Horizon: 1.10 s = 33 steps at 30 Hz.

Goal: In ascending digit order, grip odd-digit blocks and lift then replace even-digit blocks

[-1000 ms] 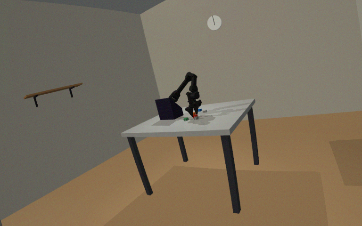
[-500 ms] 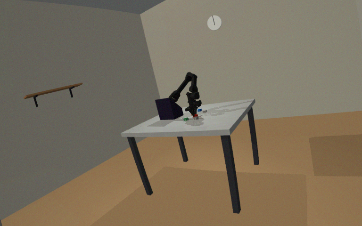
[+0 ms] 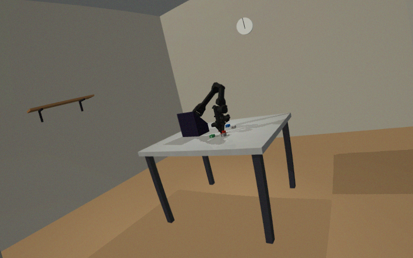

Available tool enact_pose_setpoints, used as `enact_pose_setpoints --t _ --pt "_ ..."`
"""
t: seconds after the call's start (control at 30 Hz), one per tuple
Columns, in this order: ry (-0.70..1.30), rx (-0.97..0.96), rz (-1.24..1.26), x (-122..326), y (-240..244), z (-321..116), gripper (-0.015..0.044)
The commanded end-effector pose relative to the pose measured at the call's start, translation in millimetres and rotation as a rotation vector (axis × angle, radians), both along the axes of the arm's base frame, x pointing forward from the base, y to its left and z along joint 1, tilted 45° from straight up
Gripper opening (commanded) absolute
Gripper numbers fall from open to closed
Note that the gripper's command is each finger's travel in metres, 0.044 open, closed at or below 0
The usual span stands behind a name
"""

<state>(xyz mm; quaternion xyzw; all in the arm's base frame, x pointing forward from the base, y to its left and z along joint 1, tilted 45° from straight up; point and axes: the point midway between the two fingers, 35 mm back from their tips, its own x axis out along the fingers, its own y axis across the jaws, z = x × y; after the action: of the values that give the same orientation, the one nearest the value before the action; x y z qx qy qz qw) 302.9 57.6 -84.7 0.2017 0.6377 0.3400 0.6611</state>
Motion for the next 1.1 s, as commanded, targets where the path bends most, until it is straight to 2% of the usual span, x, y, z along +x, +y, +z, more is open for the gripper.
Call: enact_pose_setpoints --t 0.0,0.23,0.6,0.9,0.97,1.07 --pt "0.003 0.003 -0.004 0.0 0.5 0.0 0.0120" --pt "0.003 0.003 -0.004 0.0 0.5 0.0 0.0120" --pt "0.003 0.003 -0.004 0.0 0.5 0.0 0.0400" --pt "0.003 0.001 -0.004 1.8 -25.5 25.4 0.0400" --pt "0.002 -0.001 -0.005 3.9 -35.2 33.8 0.0348" --pt "0.003 -0.003 -0.005 6.4 -74.0 71.9 0.0269"
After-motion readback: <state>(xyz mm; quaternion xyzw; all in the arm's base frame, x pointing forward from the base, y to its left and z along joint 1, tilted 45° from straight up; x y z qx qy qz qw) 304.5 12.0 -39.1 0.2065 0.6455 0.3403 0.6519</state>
